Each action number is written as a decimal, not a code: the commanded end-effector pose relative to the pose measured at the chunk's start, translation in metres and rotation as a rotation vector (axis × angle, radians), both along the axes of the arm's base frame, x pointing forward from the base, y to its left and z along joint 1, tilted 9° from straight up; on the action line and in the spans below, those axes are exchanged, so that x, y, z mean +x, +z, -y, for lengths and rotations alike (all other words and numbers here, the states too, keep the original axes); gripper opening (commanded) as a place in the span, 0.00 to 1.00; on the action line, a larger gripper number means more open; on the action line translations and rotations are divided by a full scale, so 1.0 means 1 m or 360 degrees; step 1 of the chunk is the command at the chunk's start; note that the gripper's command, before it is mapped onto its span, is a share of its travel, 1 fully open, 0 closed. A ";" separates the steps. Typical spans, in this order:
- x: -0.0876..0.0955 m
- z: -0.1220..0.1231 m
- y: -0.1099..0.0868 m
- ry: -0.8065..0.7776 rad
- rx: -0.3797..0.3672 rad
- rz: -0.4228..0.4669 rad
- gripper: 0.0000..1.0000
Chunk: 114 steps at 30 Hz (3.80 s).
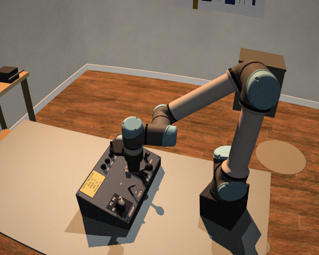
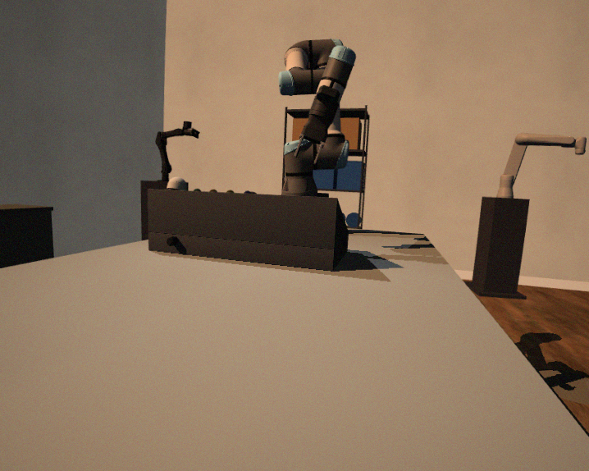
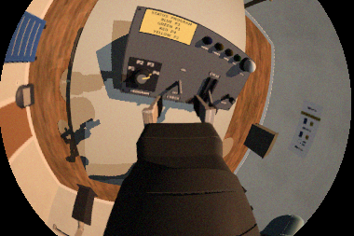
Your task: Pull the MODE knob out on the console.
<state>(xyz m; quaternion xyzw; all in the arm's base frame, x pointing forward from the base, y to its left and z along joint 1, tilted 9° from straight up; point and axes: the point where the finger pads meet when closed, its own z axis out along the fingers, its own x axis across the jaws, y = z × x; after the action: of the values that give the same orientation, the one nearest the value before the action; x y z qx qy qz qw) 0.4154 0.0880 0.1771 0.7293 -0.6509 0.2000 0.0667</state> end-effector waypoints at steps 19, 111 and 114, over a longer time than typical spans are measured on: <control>-0.060 -0.005 -0.025 -0.0287 0.0473 0.0632 1.00; -0.068 -0.004 -0.029 -0.0315 0.0535 0.0708 1.00; -0.067 0.000 -0.030 -0.0315 0.0532 0.0698 1.00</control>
<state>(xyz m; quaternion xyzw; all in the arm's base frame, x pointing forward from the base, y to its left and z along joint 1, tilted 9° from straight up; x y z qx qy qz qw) 0.3468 0.0927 0.1477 0.6015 -0.7414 0.2368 -0.1802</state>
